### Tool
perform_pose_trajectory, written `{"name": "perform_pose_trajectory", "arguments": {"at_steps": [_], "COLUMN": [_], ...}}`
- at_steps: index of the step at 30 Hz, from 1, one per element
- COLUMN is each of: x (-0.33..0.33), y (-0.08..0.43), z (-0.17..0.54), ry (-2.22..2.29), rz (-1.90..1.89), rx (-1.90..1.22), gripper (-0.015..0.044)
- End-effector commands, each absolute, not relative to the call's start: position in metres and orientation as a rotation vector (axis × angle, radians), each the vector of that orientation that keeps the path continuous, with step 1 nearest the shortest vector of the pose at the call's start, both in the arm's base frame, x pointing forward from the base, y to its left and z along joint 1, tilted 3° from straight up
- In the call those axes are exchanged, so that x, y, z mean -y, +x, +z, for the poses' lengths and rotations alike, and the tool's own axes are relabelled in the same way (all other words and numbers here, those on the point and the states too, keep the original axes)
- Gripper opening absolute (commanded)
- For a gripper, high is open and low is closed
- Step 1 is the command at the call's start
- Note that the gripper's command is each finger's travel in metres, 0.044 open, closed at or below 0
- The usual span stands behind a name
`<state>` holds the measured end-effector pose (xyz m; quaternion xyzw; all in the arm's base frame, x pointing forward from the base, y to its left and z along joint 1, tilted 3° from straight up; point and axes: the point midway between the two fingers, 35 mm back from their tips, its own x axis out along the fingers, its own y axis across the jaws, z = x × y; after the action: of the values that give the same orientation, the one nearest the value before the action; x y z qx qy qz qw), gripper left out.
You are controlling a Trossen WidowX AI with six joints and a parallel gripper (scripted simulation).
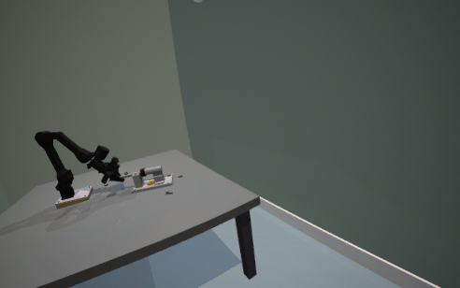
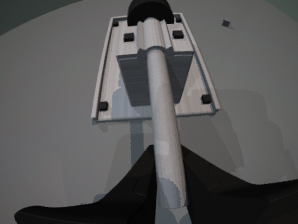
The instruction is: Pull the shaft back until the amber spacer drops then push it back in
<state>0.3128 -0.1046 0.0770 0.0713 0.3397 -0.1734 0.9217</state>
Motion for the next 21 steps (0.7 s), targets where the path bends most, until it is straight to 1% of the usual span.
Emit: {"name": "perform_pose_trajectory", "arguments": {"at_steps": [1, 21], "x": [0.1056, 0.1081], "y": [0.3151, 0.3209], "z": [0.0785, 0.0799], "ry": [0.146, 0.146], "rz": [-0.357, -0.357], "rx": [-0.692, -0.692], "gripper": [0.0, 0.0]}}
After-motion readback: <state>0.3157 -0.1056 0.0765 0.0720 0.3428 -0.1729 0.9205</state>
